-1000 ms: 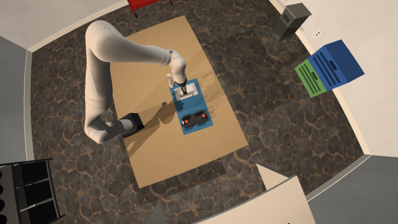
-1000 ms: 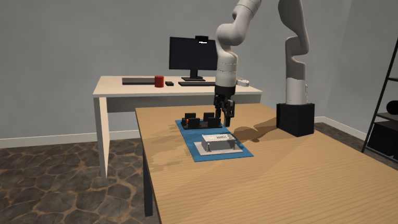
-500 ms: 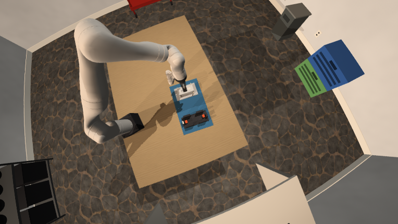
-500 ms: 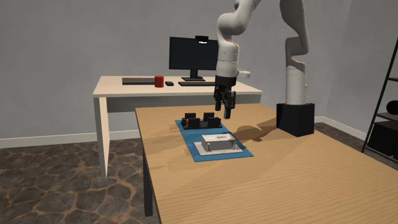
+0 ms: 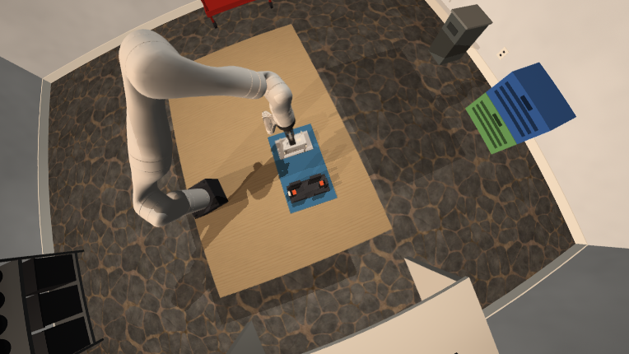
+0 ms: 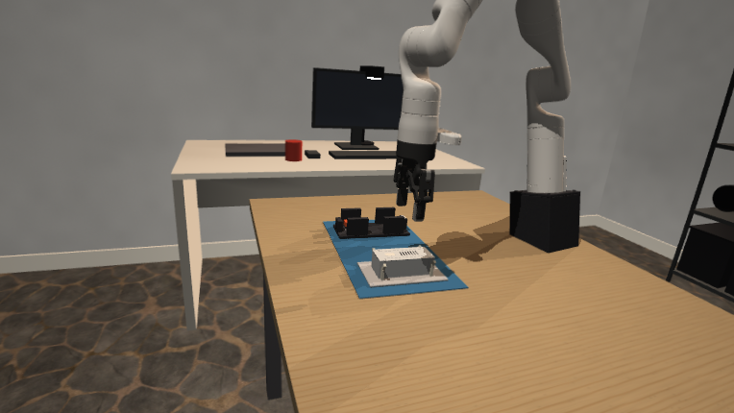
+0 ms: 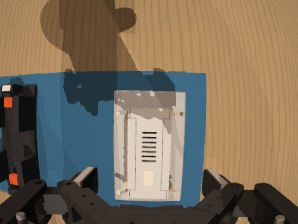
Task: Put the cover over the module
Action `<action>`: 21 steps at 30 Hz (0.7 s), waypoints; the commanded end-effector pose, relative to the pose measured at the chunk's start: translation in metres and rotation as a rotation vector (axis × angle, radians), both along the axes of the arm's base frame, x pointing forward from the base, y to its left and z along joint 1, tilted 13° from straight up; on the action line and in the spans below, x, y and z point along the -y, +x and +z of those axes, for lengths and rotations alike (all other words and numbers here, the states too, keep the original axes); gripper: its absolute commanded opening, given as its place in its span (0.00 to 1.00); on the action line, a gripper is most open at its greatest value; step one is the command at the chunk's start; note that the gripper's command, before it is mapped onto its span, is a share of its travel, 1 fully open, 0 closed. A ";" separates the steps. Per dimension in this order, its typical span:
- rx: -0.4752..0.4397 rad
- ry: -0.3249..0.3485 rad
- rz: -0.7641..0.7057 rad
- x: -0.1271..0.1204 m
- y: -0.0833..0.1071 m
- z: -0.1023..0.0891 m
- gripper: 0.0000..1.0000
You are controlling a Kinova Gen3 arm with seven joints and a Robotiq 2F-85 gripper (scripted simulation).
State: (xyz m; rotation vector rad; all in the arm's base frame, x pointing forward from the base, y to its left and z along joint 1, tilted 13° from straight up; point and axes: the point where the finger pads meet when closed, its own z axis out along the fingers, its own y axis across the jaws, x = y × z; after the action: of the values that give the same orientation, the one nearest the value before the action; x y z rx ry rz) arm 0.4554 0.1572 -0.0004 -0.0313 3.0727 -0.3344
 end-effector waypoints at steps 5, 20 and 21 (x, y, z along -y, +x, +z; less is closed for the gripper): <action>0.000 0.000 0.000 0.001 0.000 -0.003 1.00; 0.001 0.000 0.000 0.001 0.000 -0.004 1.00; 0.001 0.000 0.000 0.001 0.000 -0.004 1.00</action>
State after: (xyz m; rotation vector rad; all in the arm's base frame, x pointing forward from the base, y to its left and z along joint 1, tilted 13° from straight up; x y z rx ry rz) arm 0.4551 0.1554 -0.0056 -0.0309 3.0736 -0.3354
